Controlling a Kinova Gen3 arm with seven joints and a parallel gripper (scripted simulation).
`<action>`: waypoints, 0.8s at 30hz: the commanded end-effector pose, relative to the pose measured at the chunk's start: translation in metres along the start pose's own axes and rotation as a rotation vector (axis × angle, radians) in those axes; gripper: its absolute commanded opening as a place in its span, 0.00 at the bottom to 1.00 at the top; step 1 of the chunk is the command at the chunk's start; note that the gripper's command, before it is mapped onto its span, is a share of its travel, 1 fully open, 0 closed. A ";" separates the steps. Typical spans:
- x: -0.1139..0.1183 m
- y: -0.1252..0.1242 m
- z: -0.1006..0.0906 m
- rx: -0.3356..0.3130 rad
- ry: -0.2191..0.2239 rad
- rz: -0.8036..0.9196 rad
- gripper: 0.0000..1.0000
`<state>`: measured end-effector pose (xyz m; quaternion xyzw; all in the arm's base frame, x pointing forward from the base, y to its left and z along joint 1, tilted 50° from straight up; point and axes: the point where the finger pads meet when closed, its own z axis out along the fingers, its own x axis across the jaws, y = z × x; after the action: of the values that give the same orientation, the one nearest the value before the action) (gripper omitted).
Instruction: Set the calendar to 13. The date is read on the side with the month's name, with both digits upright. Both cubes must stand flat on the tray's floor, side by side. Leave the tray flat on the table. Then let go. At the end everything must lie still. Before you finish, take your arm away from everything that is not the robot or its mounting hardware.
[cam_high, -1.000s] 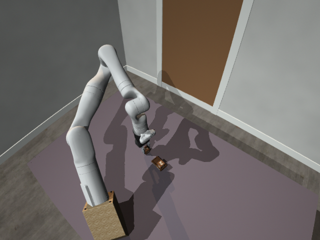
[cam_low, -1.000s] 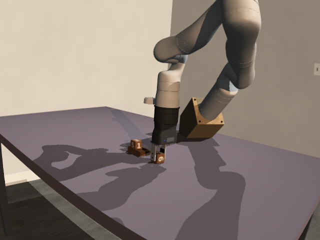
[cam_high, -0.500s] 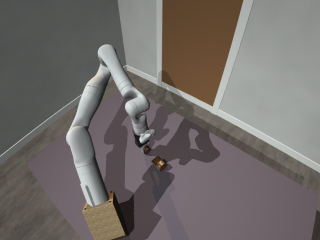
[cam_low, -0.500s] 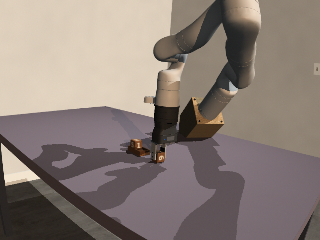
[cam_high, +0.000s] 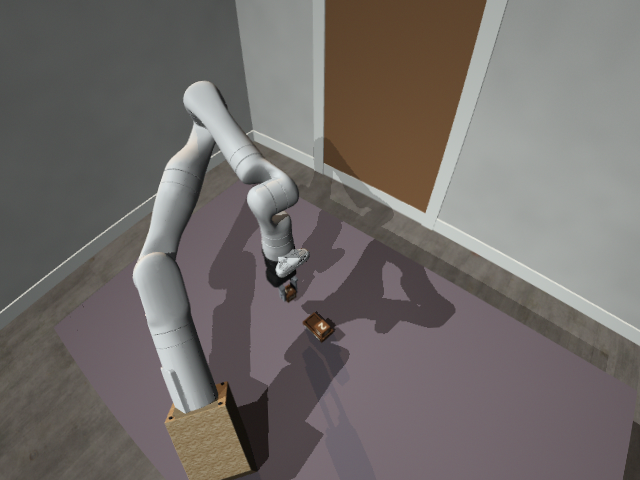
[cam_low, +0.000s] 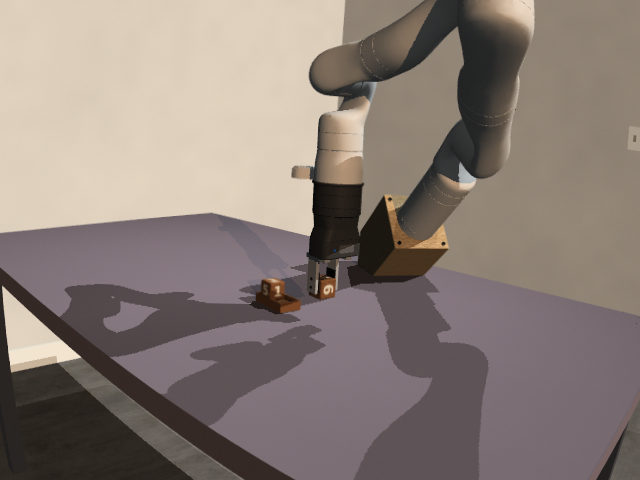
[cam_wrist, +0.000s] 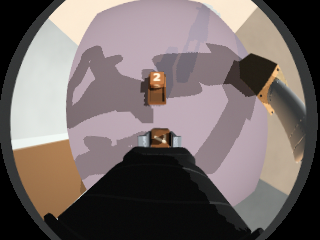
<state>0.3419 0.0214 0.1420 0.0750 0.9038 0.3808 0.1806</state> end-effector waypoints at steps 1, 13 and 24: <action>-0.008 -0.001 -0.019 0.005 -0.026 -0.008 0.60; -0.007 0.000 -0.052 0.005 -0.026 -0.008 0.60; -0.007 -0.001 -0.053 0.005 -0.026 -0.008 0.60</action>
<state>0.3280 -0.0155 0.1778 0.0767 0.9026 0.3771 0.1928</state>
